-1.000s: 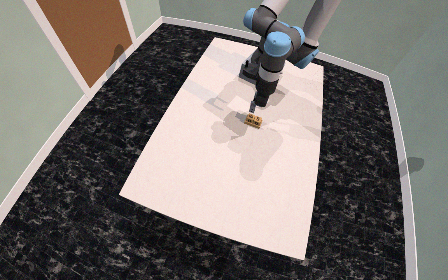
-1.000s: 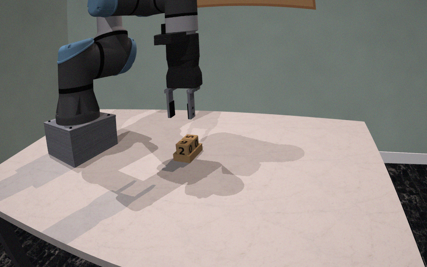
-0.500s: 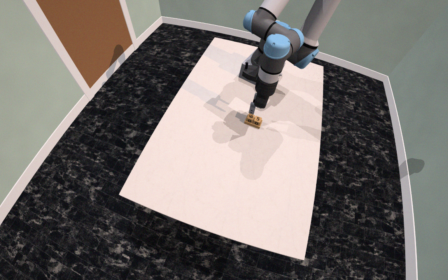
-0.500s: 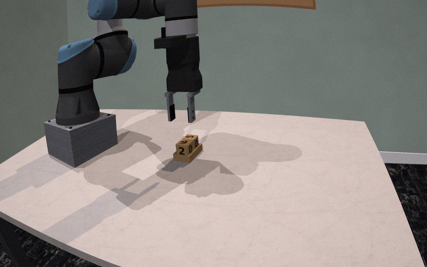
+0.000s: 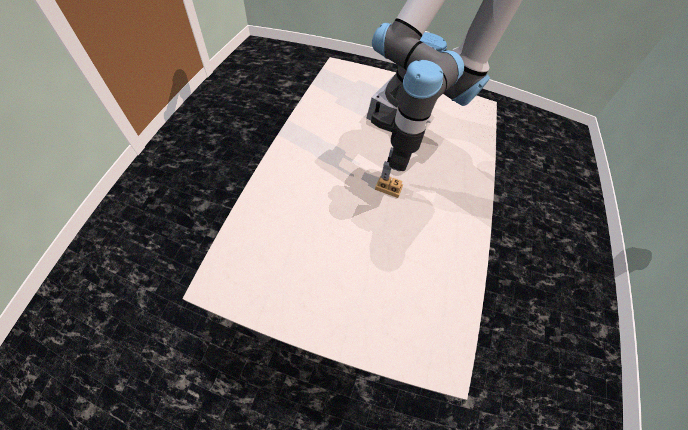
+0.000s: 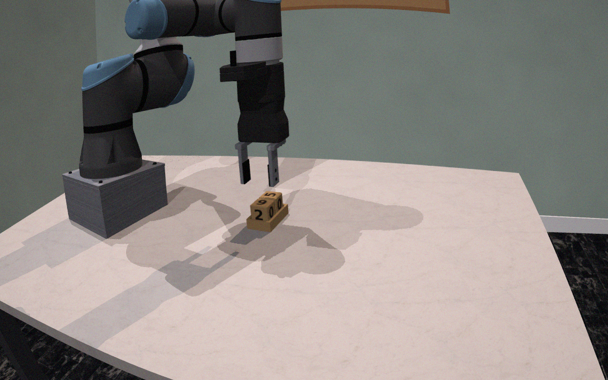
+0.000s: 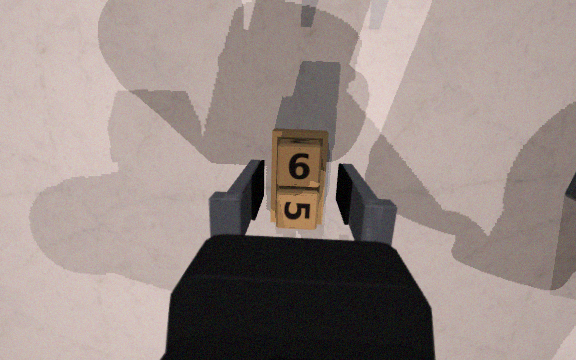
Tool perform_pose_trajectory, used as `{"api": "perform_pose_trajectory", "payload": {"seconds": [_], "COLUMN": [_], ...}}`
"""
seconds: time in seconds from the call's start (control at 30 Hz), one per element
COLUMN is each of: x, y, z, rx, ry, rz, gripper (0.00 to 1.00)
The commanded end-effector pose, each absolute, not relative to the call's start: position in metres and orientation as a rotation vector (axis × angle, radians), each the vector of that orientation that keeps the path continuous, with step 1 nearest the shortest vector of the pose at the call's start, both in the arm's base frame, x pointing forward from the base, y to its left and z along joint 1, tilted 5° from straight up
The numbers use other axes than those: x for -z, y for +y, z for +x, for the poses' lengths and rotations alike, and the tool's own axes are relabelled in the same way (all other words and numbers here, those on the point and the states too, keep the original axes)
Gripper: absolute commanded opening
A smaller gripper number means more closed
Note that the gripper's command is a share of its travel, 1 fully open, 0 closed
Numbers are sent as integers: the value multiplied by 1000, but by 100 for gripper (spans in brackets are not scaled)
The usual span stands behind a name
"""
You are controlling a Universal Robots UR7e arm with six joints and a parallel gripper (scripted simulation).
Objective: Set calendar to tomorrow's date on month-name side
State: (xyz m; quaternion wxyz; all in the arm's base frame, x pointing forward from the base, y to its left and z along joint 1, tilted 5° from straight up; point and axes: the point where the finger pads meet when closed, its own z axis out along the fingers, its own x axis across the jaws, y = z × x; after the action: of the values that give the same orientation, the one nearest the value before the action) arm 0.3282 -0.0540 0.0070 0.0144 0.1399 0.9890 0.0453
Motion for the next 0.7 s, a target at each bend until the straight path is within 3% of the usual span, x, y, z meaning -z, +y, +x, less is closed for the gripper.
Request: {"api": "perform_pose_trajectory", "payload": {"seconds": [0.0, 0.67], "x": [1, 17], "y": [-54, -52], "z": [329, 330], "rx": [-140, -140], "ry": [3078, 3078], "rz": [435, 435], "gripper": [87, 87]}}
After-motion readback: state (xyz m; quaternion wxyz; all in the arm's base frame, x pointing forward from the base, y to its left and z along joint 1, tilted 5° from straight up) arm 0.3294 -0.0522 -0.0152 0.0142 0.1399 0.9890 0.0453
